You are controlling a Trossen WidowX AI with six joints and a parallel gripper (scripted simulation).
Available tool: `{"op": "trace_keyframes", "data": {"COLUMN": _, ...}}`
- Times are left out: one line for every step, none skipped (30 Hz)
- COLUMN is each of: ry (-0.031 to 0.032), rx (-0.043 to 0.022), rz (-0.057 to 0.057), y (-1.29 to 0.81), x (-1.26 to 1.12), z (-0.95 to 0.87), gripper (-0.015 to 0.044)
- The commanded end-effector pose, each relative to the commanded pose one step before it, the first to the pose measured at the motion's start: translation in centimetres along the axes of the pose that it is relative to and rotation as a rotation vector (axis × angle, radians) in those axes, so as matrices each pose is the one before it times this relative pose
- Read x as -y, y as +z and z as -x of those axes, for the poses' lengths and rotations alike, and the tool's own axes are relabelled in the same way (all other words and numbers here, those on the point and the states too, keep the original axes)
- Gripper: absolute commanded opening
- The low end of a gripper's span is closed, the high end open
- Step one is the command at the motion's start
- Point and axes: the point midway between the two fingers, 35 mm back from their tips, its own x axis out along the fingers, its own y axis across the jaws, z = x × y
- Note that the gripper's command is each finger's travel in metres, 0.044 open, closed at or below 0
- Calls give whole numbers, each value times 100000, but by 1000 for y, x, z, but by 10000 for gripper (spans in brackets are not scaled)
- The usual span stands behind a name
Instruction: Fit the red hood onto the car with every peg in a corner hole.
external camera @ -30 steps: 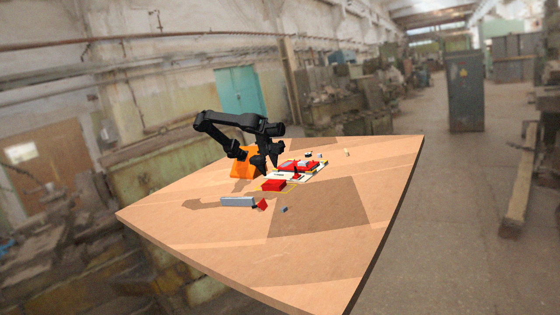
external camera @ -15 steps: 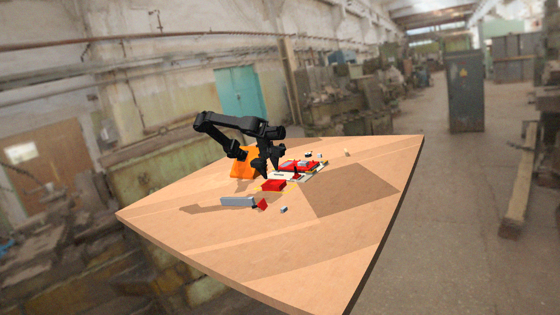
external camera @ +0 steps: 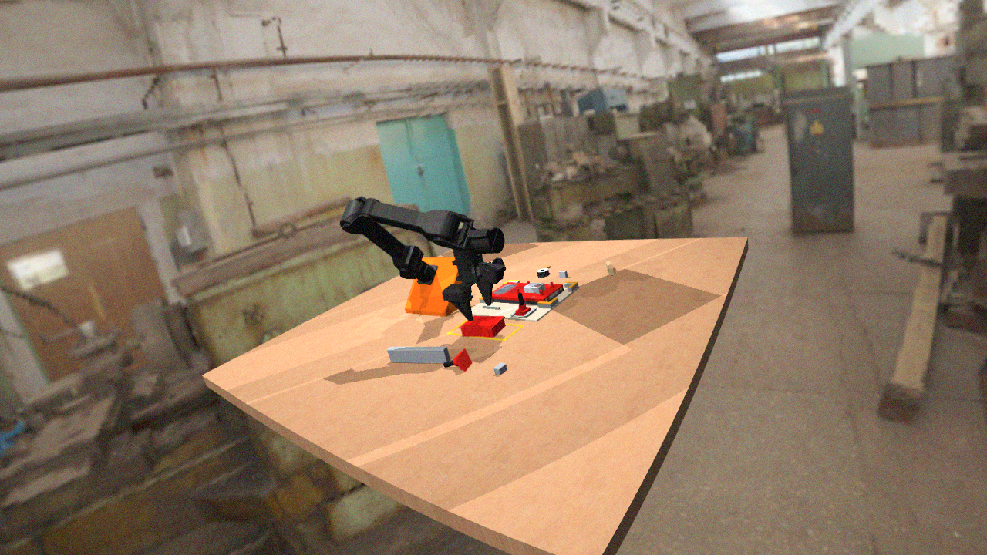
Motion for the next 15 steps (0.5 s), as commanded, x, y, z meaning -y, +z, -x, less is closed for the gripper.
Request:
{"op": "trace_keyframes", "data": {"ry": -481, "rx": -63, "rz": 891, "y": -59, "x": -43, "z": -352, "gripper": 440}}
{"op": "trace_keyframes", "data": {"ry": -9, "rx": -1, "rz": 0, "y": -4, "x": 0, "z": -94, "gripper": 440}}
{"op": "trace_keyframes", "data": {"ry": -9, "rx": -1, "rz": 0, "y": -4, "x": 0, "z": -94, "gripper": 440}}
{"op": "trace_keyframes", "data": {"ry": -10, "rx": -1, "rz": 0, "y": -4, "x": -1, "z": -94, "gripper": 440}}
{"op": "trace_keyframes", "data": {"ry": -10, "rx": -1, "rz": 0, "y": -5, "x": -1, "z": -94, "gripper": 440}}
{"op": "trace_keyframes", "data": {"ry": -11, "rx": -1, "rz": 0, "y": -5, "x": -1, "z": -94, "gripper": 440}}
{"op": "trace_keyframes", "data": {"ry": -11, "rx": -1, "rz": 0, "y": -6, "x": -2, "z": -94, "gripper": 440}}
{"op": "trace_keyframes", "data": {"ry": -12, "rx": -1, "rz": 0, "y": -6, "x": -2, "z": -94, "gripper": 440}}
{"op": "trace_keyframes", "data": {"ry": -12, "rx": -2, "rz": 0, "y": -6, "x": -2, "z": -94, "gripper": 440}}
{"op": "trace_keyframes", "data": {"ry": -13, "rx": -2, "rz": 0, "y": -7, "x": -3, "z": -94, "gripper": 440}}
{"op": "trace_keyframes", "data": {"ry": -13, "rx": -2, "rz": 0, "y": -7, "x": -3, "z": -94, "gripper": 440}}
{"op": "trace_keyframes", "data": {"ry": -14, "rx": -2, "rz": 0, "y": -8, "x": -3, "z": -94, "gripper": 440}}
{"op": "trace_keyframes", "data": {"ry": -14, "rx": -2, "rz": 0, "y": -8, "x": -3, "z": -94, "gripper": 440}}
{"op": "trace_keyframes", "data": {"ry": -14, "rx": -2, "rz": 0, "y": -8, "x": -2, "z": -94, "gripper": 440}}
{"op": "trace_keyframes", "data": {"ry": -15, "rx": -2, "rz": 0, "y": -9, "x": -2, "z": -93, "gripper": 440}}
